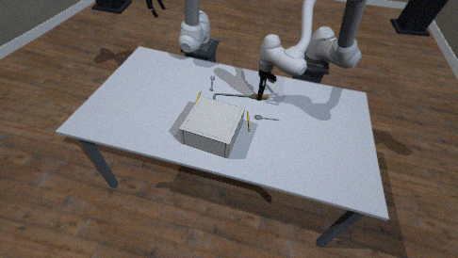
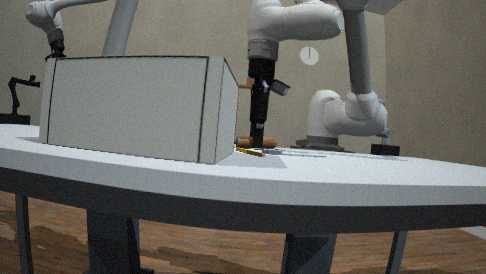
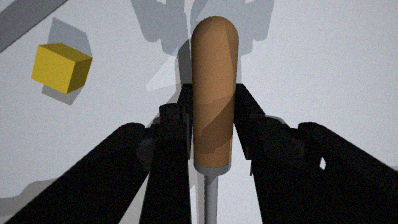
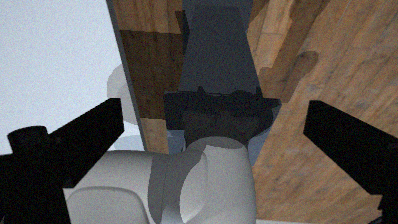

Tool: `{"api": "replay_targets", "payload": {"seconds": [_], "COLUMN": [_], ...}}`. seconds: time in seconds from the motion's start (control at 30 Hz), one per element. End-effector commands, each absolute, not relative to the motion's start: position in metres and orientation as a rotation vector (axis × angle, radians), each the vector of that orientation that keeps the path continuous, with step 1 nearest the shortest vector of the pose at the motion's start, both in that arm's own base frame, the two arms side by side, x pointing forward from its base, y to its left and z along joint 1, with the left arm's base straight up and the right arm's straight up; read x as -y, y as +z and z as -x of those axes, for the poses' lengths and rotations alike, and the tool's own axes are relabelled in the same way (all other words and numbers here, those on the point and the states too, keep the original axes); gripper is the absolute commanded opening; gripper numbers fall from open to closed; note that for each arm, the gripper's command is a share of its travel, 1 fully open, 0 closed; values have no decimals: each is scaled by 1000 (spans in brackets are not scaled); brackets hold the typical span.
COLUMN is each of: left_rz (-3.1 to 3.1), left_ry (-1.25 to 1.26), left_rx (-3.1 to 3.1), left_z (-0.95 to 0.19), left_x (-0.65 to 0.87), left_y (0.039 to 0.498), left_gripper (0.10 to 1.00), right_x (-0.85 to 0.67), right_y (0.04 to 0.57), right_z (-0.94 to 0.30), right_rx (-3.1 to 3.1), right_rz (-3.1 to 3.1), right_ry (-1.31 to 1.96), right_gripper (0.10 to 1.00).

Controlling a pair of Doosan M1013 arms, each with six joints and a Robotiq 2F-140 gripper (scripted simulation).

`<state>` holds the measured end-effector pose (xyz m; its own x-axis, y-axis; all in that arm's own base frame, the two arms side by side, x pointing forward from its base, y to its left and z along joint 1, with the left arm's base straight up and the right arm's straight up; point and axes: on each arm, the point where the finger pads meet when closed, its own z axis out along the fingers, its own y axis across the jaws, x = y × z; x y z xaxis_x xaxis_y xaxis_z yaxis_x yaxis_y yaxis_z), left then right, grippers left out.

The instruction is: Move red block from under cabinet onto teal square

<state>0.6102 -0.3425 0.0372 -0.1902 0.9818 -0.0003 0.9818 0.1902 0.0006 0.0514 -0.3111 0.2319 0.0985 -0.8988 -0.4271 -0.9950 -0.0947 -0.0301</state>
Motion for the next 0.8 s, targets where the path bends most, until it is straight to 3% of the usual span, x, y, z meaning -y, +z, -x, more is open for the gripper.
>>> {"api": "replay_targets", "payload": {"seconds": [0.0, 0.77], "left_rz": [-1995, -1997], "left_ry": [0, 0], "left_rx": [-2421, -2421], "left_z": [-595, -558], "left_x": [342, 339], "left_y": [39, 39], "left_gripper": [99, 99], "right_x": [310, 310], "right_y": [233, 233], "right_z": [-48, -48], "right_rx": [-1880, -1880], "right_rz": [2074, 2074], "right_ry": [437, 437], "right_gripper": [1000, 1000]}}
